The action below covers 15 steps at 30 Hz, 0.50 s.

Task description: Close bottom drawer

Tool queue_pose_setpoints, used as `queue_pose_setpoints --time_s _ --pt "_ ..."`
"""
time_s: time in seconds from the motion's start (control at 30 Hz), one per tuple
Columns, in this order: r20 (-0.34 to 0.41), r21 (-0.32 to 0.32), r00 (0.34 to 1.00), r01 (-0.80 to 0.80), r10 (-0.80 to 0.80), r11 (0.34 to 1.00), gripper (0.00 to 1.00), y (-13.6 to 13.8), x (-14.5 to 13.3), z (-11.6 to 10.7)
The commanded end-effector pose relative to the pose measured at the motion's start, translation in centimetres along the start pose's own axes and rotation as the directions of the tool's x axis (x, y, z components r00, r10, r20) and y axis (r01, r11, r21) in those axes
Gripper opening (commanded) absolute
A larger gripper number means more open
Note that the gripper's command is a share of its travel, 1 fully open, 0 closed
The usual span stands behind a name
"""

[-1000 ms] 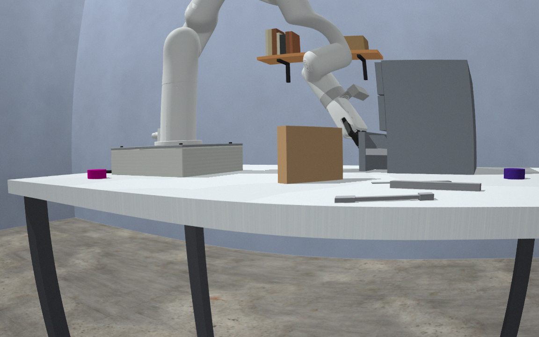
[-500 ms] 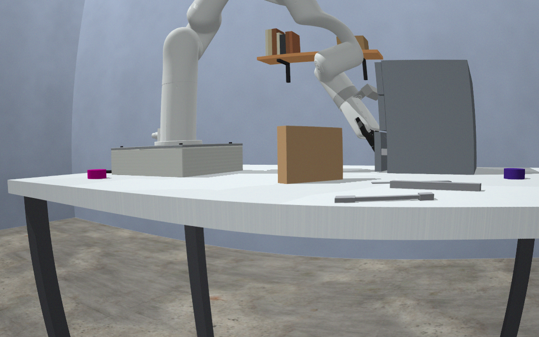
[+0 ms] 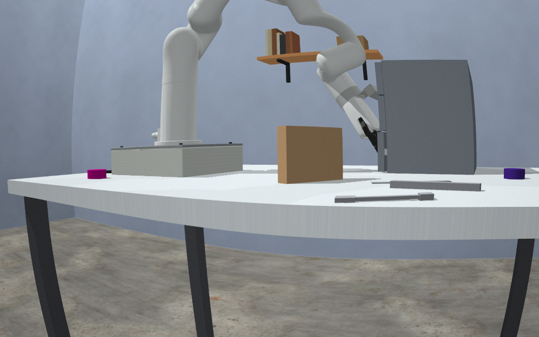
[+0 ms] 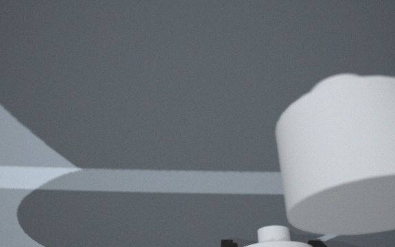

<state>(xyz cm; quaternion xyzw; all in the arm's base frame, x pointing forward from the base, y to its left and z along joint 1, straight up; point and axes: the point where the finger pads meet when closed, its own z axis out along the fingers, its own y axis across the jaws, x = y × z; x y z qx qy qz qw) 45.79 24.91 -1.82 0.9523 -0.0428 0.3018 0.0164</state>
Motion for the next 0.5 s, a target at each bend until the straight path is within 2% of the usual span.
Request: queue_pose_setpoints --time_s 0.0,0.07,0.1,0.47 --pt "-0.003 0.001 1.000 -0.001 0.001 1.000 0.00 -0.05 0.18 -0.04" --pt "-0.003 0.001 1.000 -0.001 0.001 1.000 0.00 -0.05 0.18 -0.04" --pt "-0.003 0.001 1.000 -0.001 0.001 1.000 0.60 -0.05 0.18 -0.04" --pt "-0.003 0.001 1.000 -0.001 0.001 1.000 0.60 -0.05 0.18 -0.04"
